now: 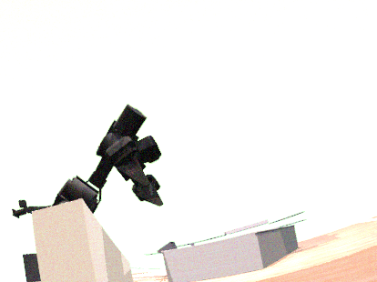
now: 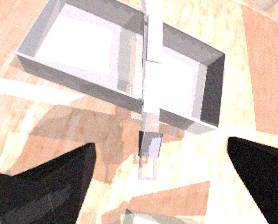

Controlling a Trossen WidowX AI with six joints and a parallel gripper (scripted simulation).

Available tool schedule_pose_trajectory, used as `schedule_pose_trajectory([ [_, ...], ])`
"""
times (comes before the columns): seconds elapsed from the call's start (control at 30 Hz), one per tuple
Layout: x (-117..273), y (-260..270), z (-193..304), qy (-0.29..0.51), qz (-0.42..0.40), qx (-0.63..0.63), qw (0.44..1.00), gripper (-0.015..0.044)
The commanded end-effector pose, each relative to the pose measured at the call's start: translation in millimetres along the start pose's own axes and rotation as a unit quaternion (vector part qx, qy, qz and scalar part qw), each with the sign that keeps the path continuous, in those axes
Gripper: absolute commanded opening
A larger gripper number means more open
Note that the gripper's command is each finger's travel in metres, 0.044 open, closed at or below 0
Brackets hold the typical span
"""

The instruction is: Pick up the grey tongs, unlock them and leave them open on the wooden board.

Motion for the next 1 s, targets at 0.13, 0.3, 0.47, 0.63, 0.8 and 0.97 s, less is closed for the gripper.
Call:
schedule_pose_trajectory([
  [0.13,-2.4,-0.5,-4.3,0.025,-0.014,-0.078,0.997,0.0269],
  [0.3,-9.8,-3.3,-18.2,0.092,-0.046,-0.287,0.952,0.0260],
  [0.47,-22.7,-8.6,-35.3,0.174,-0.059,-0.511,0.840,0.0260],
  [0.63,-42.1,-18.7,-50.1,0.254,-0.040,-0.696,0.670,0.0260],
  [0.8,-68.1,-31.6,-60.1,0.323,0.013,-0.831,0.452,0.0260],
  [0.97,-100.2,-46.6,-63.4,0.370,0.093,-0.901,0.204,0.0260],
])
Point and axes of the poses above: the point midway between the two fingers, 35 mm back from their tips, its own x axis back along the fingers, its own y axis across the jaws, z = x × y, the point moved 2 cm from there along x, back along the fingers
